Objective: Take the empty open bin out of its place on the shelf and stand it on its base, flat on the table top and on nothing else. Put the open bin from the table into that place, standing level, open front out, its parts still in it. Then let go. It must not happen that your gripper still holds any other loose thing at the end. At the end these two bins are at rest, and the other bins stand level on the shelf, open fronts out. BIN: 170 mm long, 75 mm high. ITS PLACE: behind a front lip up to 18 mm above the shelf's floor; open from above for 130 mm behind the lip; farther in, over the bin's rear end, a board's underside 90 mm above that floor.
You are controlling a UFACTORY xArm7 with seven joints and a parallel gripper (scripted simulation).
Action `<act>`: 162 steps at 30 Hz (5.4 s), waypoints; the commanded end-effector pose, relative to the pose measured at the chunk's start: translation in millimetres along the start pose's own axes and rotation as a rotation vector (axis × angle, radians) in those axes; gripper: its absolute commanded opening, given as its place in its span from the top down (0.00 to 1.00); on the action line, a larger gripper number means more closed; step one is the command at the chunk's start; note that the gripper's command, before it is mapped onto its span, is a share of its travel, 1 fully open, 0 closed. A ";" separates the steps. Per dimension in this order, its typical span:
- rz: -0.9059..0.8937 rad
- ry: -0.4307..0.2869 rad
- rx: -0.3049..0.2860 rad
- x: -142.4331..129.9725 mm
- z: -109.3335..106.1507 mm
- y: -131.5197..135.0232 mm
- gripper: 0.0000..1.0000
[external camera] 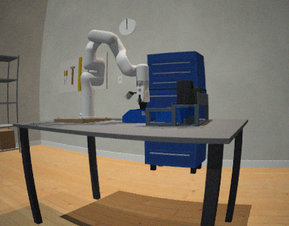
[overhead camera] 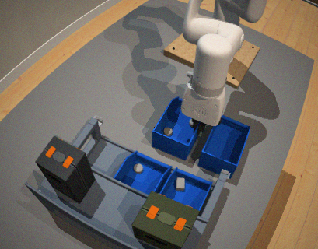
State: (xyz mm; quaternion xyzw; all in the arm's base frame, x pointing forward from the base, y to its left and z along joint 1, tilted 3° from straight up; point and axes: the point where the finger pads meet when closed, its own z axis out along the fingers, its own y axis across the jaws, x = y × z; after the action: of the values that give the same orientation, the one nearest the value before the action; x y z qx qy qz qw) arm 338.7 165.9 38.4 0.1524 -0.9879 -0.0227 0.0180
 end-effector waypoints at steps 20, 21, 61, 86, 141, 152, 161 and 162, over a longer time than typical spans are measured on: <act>0.000 -0.004 0.000 -1.3 -30.1 0.0 1.00; 0.000 -0.004 0.000 -1.3 -30.4 0.0 1.00; 0.001 -0.004 0.000 8.5 -26.8 -131.8 1.00; 0.001 -0.004 0.000 -26.5 -26.9 -133.8 1.00; 0.001 0.147 0.002 -36.6 -32.2 -133.6 1.00; 0.001 0.147 0.002 -38.6 -32.2 -133.6 1.00; 0.001 0.147 0.002 -42.2 -32.2 -133.6 1.00; 0.001 0.147 0.002 -42.2 -32.2 -133.6 1.00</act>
State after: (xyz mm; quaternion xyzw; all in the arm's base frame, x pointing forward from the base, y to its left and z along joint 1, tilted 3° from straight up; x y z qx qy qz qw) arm 418.6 50.0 61.2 0.1532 -0.9838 -0.0107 0.0925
